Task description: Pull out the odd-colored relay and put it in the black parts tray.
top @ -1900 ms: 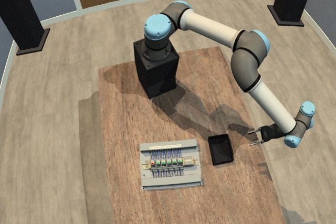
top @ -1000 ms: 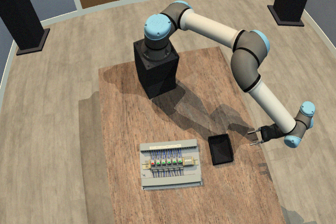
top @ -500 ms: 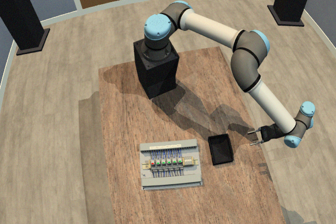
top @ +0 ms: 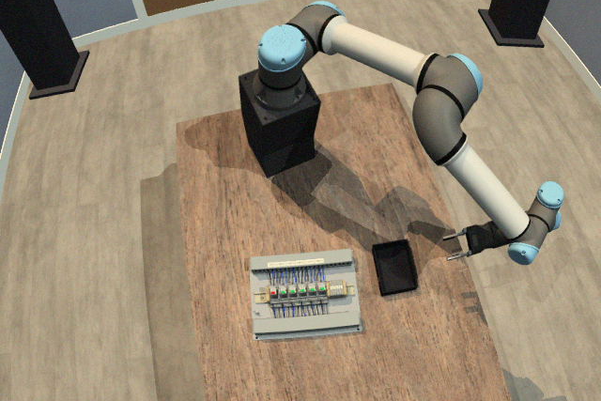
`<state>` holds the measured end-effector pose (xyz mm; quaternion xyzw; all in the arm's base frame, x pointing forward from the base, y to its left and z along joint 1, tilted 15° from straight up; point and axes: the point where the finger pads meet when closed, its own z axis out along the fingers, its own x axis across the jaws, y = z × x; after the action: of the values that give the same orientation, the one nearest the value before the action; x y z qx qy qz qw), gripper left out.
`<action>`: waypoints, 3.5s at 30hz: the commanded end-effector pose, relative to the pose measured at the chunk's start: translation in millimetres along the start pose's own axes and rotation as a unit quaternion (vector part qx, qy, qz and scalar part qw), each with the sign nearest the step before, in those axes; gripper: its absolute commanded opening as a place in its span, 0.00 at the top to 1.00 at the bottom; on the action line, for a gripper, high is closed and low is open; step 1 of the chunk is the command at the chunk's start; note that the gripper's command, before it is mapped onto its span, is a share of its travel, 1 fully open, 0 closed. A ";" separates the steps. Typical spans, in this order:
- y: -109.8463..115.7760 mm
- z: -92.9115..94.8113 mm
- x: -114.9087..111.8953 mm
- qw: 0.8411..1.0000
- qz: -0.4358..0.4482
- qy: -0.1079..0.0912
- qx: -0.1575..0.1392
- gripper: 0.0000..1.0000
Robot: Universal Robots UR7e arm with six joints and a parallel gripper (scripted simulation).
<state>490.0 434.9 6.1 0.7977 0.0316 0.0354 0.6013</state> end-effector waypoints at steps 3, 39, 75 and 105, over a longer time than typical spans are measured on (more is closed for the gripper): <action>1.0 -0.6 0.2 1.000 0.001 0.000 0.001 0.02; 2.2 0.6 1.0 1.000 0.006 -0.002 0.002 0.02; 13.2 11.3 8.5 0.998 0.056 -0.022 0.012 0.02; 34.4 32.5 21.0 0.986 0.151 -0.061 0.028 0.02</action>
<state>510.9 401.8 26.2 0.8102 -0.1020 0.0701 0.5730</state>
